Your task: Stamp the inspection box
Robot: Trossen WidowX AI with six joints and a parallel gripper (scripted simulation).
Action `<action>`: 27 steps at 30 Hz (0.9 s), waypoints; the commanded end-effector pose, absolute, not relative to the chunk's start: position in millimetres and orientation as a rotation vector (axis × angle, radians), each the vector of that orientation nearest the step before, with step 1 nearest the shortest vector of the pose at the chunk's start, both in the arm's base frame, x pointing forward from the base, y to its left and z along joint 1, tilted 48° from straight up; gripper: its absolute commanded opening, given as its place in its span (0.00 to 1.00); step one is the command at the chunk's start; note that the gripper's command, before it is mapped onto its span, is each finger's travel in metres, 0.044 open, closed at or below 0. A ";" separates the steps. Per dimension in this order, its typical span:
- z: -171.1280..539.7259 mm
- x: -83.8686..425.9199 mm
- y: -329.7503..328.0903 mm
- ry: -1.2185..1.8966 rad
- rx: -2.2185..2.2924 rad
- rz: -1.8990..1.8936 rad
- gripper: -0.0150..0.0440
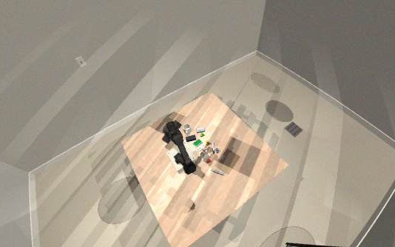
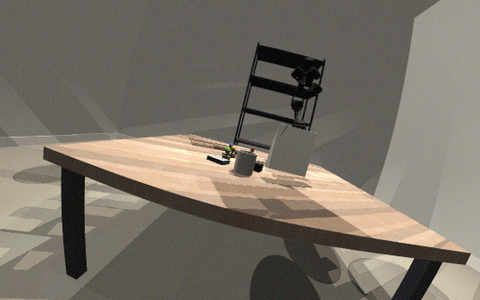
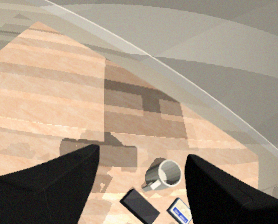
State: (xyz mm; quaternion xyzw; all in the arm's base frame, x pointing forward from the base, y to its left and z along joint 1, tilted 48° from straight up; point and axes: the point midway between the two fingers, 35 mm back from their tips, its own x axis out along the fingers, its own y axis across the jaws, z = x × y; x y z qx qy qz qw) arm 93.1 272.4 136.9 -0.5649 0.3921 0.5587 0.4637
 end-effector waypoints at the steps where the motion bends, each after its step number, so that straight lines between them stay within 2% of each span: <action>1: 104.9 157.6 268.1 1.169 -1.271 1.044 0.63; 8: 49.5 252.1 231.4 1.394 -1.053 0.539 0.63; 14: -1.8 313.3 175.9 1.510 -0.870 0.144 0.63; 21: -64.6 357.8 94.2 1.554 -0.672 -0.338 0.63; 27: -119.0 369.4 16.8 1.525 -0.529 -0.723 0.63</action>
